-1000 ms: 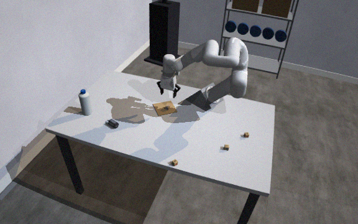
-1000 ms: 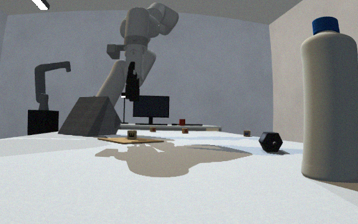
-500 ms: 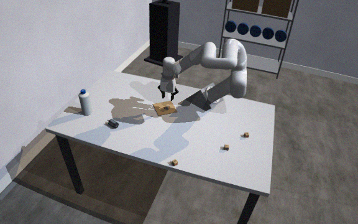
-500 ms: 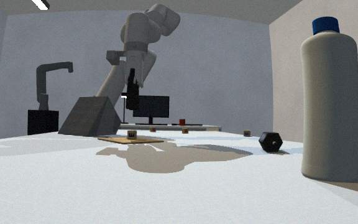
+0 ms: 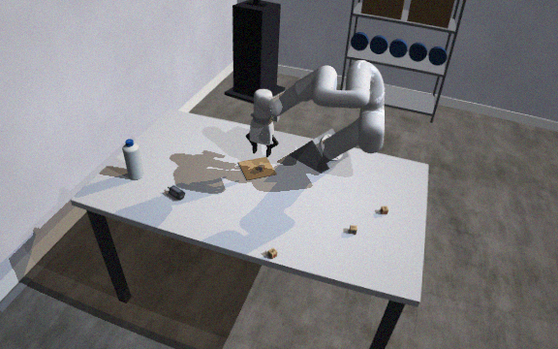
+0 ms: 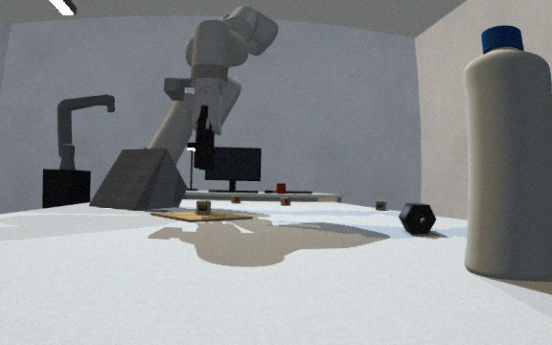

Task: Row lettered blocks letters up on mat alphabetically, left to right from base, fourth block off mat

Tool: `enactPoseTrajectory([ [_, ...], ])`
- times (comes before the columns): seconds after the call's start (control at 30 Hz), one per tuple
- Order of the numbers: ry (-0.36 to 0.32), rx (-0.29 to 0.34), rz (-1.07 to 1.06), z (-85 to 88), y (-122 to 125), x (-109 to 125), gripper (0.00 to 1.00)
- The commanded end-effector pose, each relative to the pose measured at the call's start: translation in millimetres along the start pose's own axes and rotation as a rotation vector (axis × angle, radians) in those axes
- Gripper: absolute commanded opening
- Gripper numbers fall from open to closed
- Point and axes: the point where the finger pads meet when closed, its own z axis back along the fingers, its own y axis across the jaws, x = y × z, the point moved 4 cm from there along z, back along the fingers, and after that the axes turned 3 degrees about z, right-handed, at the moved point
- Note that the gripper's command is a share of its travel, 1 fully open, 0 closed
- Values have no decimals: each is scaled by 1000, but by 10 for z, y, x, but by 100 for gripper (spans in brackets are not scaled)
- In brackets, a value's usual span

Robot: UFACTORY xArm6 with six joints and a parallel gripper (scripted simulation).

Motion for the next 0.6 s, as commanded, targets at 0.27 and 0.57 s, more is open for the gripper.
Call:
enactPoseTrajectory([
  [0.27, -1, -4, 1, -10, -13, 6, 64],
  [0.57, -1, -4, 1, -104, -13, 7, 64],
])
